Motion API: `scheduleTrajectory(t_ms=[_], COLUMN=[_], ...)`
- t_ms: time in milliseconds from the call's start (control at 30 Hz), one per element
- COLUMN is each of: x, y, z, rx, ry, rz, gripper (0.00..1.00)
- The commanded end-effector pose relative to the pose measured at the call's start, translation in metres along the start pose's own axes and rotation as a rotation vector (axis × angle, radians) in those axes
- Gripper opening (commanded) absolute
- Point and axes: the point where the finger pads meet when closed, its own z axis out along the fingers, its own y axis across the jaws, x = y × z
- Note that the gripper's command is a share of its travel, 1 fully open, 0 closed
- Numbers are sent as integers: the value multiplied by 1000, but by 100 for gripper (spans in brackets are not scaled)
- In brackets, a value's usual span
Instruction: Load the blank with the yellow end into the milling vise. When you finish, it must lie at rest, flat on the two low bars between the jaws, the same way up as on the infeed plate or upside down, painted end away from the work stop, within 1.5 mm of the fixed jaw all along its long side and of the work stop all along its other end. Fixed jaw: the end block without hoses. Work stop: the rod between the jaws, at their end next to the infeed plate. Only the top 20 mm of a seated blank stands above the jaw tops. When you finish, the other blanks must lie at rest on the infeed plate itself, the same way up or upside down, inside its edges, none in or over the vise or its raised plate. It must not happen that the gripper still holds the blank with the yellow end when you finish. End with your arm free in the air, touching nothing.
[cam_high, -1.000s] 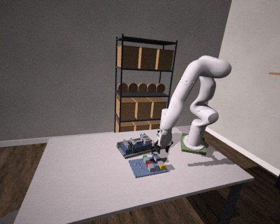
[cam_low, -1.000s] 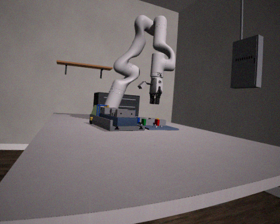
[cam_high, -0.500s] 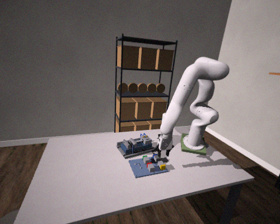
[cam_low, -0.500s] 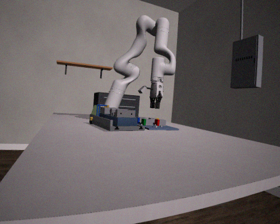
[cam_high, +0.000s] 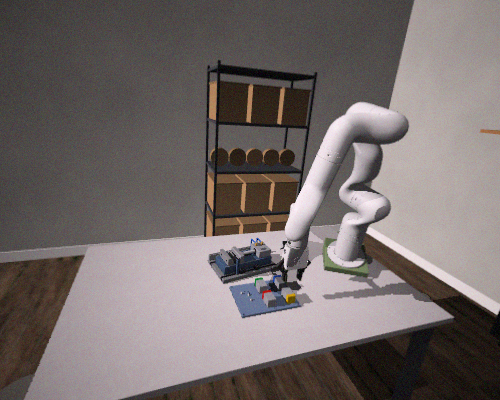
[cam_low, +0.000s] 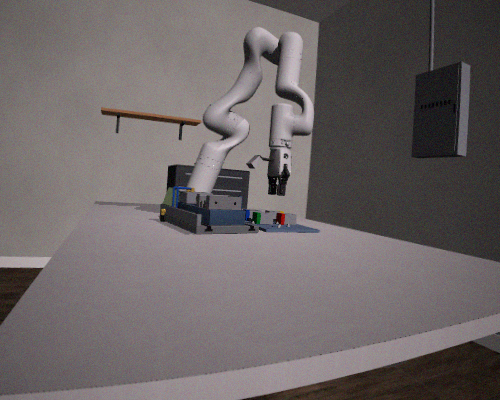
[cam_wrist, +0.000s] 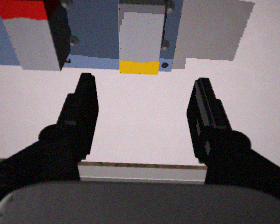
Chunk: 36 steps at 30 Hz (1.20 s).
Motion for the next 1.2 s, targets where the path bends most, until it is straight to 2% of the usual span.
scheduleTrajectory(t_ms=[0, 1167], x=[1, 3], y=[-1, -3], z=[-4, -13], rx=[2, 2], ry=[-1, -2], rz=[0, 0], gripper=[68, 68])
